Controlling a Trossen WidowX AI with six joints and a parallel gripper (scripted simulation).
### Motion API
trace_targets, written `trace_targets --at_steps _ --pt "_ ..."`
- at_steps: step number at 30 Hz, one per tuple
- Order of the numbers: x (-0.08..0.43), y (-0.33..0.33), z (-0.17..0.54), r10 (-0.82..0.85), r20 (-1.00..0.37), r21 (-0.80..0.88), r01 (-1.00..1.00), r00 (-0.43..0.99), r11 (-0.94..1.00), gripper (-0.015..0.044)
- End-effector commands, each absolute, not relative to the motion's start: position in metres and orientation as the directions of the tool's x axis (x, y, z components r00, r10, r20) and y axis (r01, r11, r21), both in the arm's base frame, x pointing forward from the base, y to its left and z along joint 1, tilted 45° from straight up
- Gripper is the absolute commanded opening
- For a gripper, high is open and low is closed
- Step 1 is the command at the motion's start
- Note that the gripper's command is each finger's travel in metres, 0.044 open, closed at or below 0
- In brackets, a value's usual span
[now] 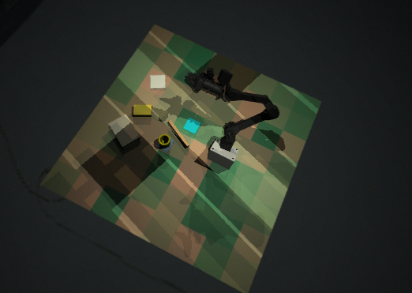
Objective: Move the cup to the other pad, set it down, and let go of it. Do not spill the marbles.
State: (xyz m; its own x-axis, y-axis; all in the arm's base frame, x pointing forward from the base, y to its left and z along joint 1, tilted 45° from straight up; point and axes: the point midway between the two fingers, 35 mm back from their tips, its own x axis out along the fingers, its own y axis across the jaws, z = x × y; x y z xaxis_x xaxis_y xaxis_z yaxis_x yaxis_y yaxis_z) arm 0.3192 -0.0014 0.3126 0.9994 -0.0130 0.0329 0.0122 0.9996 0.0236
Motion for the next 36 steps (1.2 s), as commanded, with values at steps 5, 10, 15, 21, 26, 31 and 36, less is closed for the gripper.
trace_targets --at_steps 5,10,15,21,26,31,36 --pt "0.351 0.0 0.269 -0.053 -0.191 0.191 0.09 0.98 0.977 0.0269" --pt "0.38 0.005 0.199 -0.12 -0.483 0.321 0.303 0.867 0.897 0.0167" --pt "0.391 0.011 0.13 -0.205 -0.711 0.294 0.55 0.672 0.781 0.0167" --pt "0.383 0.017 0.053 -0.344 -0.858 0.106 0.789 0.38 0.606 0.0167" --pt "0.361 0.021 -0.002 -0.486 -0.863 -0.103 0.894 0.137 0.436 0.0167" --pt "0.336 0.02 -0.045 -0.642 -0.765 -0.286 0.922 -0.056 0.261 0.0167" --pt "0.331 0.018 -0.055 -0.687 -0.72 -0.328 0.921 -0.098 0.212 0.0167"
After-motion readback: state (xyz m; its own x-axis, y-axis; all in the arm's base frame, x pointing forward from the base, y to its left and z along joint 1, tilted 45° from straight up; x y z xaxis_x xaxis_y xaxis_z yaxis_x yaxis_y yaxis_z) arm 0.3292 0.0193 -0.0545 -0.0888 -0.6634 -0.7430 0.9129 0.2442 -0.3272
